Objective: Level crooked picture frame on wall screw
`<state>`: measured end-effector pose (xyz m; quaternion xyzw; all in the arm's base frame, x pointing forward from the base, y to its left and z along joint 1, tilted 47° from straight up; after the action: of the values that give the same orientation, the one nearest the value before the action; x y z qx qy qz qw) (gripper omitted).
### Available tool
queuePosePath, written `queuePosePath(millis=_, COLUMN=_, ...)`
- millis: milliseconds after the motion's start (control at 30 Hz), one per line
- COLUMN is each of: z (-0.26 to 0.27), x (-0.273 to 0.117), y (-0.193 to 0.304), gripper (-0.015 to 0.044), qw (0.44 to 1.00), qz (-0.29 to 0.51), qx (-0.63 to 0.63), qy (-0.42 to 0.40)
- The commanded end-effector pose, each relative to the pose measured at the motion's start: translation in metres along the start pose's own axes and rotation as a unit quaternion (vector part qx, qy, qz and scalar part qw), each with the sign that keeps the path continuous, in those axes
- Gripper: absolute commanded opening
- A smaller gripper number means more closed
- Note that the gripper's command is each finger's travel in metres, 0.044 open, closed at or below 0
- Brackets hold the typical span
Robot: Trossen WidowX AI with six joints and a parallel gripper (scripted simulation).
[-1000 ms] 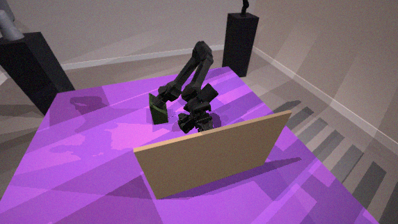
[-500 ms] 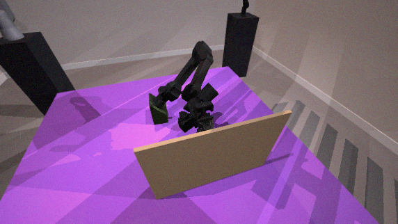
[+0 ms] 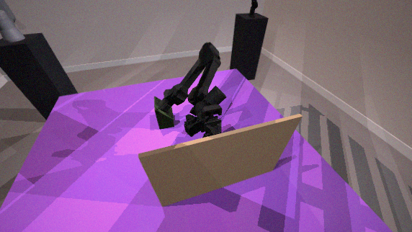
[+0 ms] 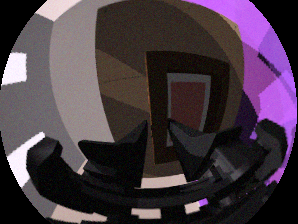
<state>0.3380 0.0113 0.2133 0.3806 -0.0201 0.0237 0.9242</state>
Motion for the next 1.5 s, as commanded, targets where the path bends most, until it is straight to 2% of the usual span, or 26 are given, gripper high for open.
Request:
queuePosePath(millis=0, z=0.0, x=0.0, y=0.0, gripper=0.0236, qw=1.0, qz=0.0, qx=0.002, qy=0.0)
queuePosePath(millis=33, z=0.0, x=0.0, y=0.0, gripper=0.026, qw=1.0, qz=0.0, qx=0.002, qy=0.0)
queuePosePath(millis=200, z=0.001, x=-0.005, y=0.002, gripper=0.026, qw=1.0, qz=0.0, qx=0.005, qy=0.0)
queuePosePath(millis=633, z=-0.005, x=-0.096, y=0.002, gripper=0.026, qw=0.998, qz=-0.001, qx=0.068, qy=-0.002)
queuePosePath(millis=867, z=0.006, x=-0.098, y=0.0, gripper=0.026, qw=0.998, qz=0.002, qx=0.061, qy=-0.002)
queuePosePath(millis=1133, z=0.036, x=-0.138, y=-0.013, gripper=0.026, qw=0.999, qz=-0.001, qx=0.049, qy=0.01)
queuePosePath(millis=1367, z=0.037, x=-0.178, y=-0.014, gripper=0.026, qw=0.999, qz=-0.004, qx=0.044, qy=0.021)
queuePosePath(millis=1467, z=0.036, x=-0.182, y=-0.013, gripper=0.026, qw=0.999, qz=-0.004, qx=0.044, qy=0.022)
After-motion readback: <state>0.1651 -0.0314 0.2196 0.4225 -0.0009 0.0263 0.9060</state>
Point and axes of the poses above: the point midway between the two fingers, 35 mm back from their tips, its own x axis out along the fingers, its own z axis across the jaws, y = z × x, the point moved 3 cm from there along -x, back along the fingers, and after that the axes turned 2 degrees about -x, right-handed, at the moved point
